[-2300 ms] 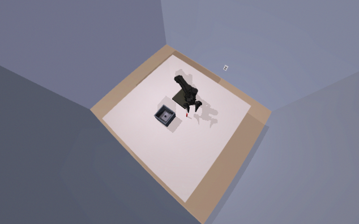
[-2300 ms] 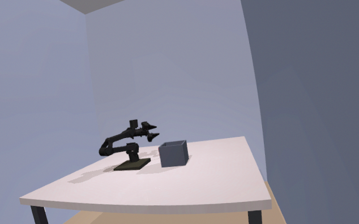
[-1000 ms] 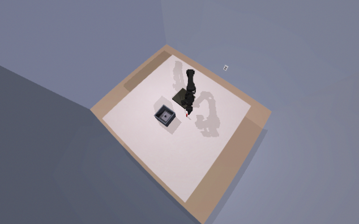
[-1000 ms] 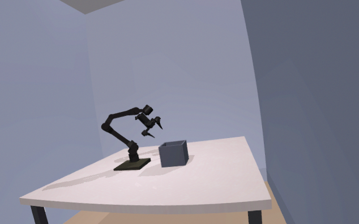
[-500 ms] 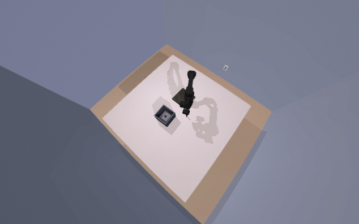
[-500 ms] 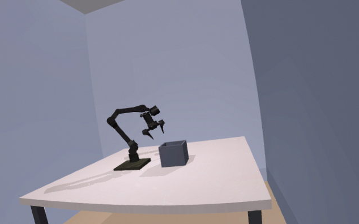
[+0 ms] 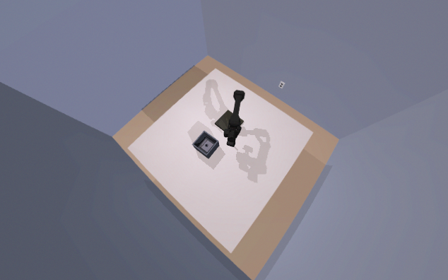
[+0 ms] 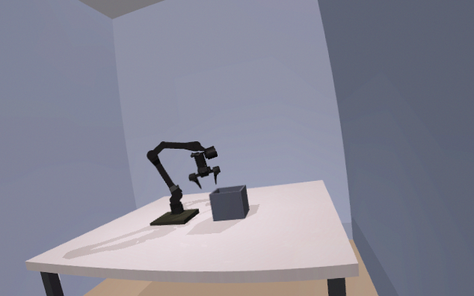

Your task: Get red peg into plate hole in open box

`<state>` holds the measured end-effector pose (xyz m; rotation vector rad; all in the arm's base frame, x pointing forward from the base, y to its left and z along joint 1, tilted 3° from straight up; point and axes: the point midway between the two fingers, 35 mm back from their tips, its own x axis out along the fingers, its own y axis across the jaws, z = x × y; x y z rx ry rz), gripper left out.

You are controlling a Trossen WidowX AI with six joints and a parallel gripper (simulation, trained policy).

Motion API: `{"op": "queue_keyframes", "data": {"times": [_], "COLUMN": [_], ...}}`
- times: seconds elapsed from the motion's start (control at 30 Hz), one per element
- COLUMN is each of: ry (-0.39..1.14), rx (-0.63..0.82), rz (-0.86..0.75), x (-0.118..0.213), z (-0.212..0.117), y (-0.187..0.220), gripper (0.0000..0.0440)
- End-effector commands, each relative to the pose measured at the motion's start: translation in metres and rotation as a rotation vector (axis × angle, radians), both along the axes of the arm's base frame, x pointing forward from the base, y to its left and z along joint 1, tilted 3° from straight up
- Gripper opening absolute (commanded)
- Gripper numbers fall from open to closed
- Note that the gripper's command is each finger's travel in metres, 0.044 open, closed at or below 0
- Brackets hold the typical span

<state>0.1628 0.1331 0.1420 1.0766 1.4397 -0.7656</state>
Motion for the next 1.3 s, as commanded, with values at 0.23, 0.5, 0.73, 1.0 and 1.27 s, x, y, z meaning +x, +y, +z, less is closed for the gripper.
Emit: {"op": "queue_keyframes", "data": {"times": [0.23,0.5,0.73,1.0,1.27], "ry": [0.126,0.165,0.177,0.167,0.154], "rx": [-0.052,-0.067,-0.079,-0.084,-0.075], "rz": [-0.018,-0.037,-0.062,-0.073,-0.047], "x": [-0.009,-0.011,-0.011,-0.006,0.003], "z": [-0.038,-0.065,-0.088,-0.104,-0.108], "y": [-0.002,-0.004,-0.007,-0.006,-0.001], "gripper": [0.044,0.044,0.0437,0.0296,0.0088]}}
